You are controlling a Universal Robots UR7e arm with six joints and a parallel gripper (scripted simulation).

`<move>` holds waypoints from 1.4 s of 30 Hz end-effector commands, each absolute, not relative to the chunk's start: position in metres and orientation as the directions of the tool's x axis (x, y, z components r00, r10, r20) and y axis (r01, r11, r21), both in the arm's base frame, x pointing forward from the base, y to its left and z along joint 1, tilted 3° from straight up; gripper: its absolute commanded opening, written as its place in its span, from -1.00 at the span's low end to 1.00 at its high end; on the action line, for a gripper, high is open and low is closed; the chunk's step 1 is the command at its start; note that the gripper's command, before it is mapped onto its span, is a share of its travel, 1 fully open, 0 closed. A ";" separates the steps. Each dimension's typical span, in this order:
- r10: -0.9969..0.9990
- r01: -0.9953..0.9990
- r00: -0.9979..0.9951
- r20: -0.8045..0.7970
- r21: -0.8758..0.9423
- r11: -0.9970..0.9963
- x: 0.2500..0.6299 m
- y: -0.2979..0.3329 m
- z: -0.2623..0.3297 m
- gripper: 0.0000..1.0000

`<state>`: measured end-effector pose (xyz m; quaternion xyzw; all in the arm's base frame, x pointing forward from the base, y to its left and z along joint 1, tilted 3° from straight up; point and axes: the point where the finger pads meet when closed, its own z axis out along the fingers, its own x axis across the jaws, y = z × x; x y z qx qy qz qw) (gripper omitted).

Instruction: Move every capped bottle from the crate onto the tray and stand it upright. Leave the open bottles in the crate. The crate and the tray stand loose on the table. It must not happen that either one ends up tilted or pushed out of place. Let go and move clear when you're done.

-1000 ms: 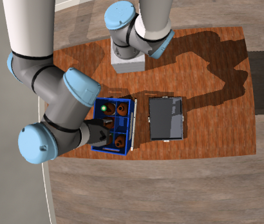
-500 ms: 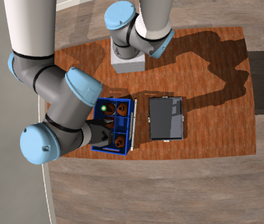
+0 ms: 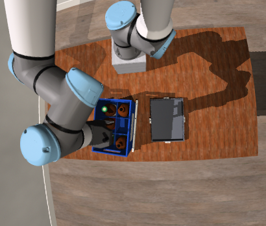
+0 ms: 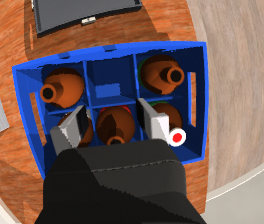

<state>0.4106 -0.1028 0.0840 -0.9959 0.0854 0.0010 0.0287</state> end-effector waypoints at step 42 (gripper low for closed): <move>-0.094 -0.094 0.996 -0.001 -0.057 -0.994 0.394 -0.113 0.082 1.00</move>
